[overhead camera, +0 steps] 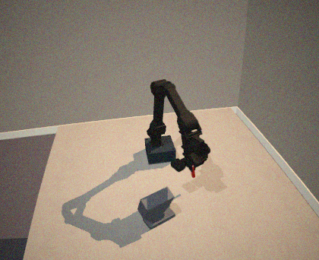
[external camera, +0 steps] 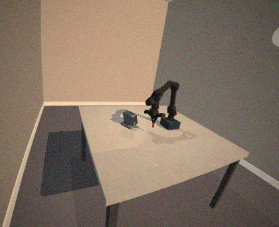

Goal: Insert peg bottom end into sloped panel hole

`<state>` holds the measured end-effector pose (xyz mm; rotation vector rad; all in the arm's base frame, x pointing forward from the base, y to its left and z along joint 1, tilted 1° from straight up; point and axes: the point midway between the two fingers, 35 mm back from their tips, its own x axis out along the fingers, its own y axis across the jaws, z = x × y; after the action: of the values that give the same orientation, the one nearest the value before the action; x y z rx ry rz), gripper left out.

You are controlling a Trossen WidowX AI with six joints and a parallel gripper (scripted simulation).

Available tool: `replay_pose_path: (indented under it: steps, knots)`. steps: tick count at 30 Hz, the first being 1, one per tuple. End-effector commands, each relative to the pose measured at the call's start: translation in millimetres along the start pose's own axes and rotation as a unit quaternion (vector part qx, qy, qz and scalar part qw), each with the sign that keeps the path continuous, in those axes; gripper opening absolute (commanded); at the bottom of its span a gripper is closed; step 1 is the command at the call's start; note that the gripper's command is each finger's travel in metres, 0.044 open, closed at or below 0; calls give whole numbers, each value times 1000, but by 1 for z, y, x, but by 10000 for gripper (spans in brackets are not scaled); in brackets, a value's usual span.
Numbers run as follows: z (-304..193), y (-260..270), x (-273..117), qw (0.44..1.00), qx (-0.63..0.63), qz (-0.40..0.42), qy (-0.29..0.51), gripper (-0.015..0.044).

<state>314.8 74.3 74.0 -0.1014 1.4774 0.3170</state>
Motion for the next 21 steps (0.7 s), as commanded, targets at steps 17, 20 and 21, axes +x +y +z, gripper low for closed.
replay_pose_path:
  steps: [17,20,21]
  knots:
    - [0,-21,4,996,74,35,-27,0]
    - [0,-25,4,995,84,40,-31,0]
    - [0,-26,4,995,88,41,-33,0]
